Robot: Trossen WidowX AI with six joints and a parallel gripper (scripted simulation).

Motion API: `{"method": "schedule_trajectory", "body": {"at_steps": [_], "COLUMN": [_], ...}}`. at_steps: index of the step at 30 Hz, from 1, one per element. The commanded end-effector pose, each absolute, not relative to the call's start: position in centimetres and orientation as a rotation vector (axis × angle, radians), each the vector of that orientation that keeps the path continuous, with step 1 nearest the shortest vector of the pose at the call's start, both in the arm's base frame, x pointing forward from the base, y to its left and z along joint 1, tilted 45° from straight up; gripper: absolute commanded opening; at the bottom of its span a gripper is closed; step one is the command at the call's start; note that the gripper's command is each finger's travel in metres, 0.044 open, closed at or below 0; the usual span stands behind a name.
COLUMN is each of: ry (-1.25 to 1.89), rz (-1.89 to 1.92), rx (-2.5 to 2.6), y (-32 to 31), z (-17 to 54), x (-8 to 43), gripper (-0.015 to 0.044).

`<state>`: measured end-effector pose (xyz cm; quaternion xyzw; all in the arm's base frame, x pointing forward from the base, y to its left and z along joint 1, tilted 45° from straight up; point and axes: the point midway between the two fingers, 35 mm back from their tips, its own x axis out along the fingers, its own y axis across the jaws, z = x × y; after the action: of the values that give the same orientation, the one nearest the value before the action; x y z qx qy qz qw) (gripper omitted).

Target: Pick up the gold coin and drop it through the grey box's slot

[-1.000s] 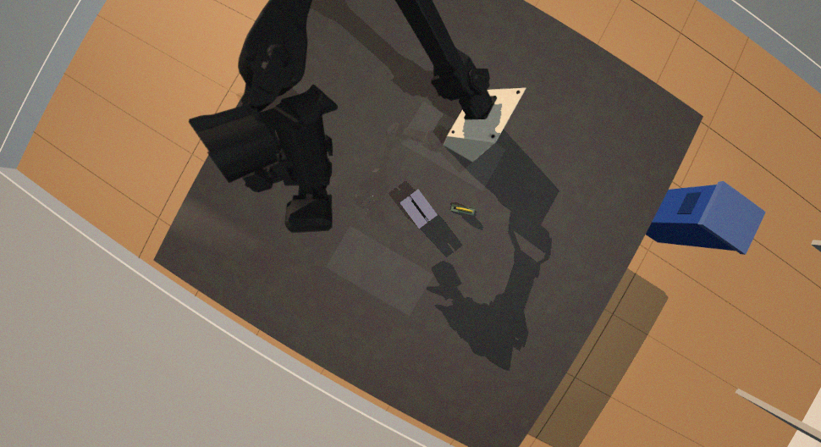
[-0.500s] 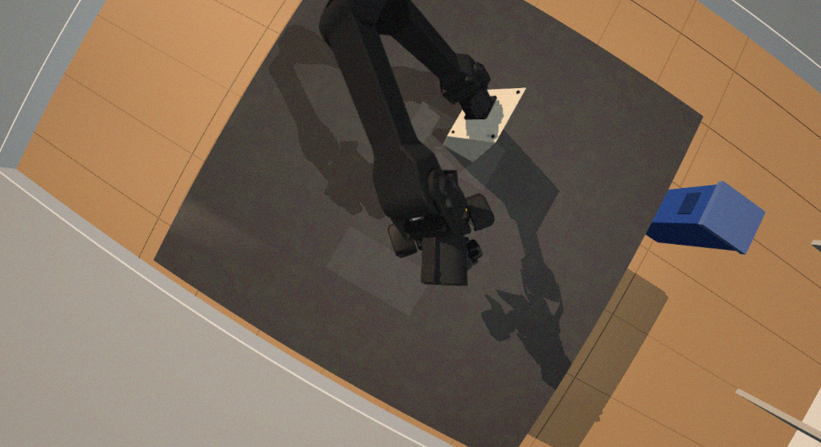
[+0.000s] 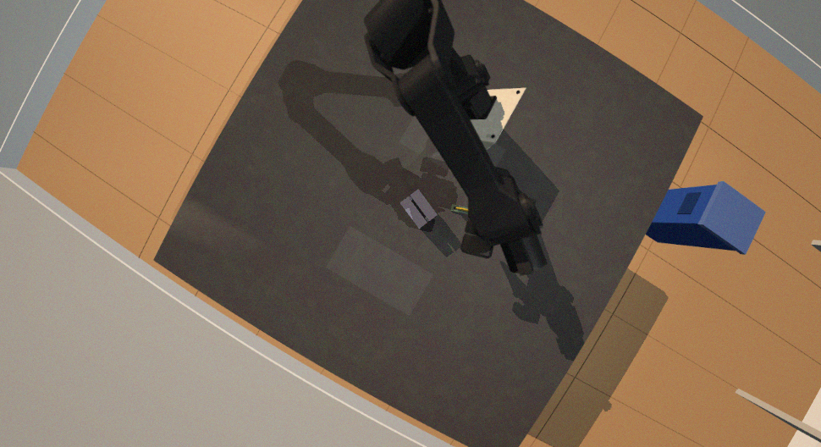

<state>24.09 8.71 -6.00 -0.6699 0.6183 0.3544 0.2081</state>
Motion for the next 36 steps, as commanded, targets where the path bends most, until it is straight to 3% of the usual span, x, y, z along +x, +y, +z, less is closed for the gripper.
{"method": "schedule_trajectory", "body": {"at_steps": [1,36], "ry": [1.756,1.757], "rz": [1.001,1.000], "rx": [-1.872,-1.874], "y": [6.5,2.6], "z": [-7.3,-11.1], "x": [23.4,23.3], "gripper": [0.0161,0.0161]}}
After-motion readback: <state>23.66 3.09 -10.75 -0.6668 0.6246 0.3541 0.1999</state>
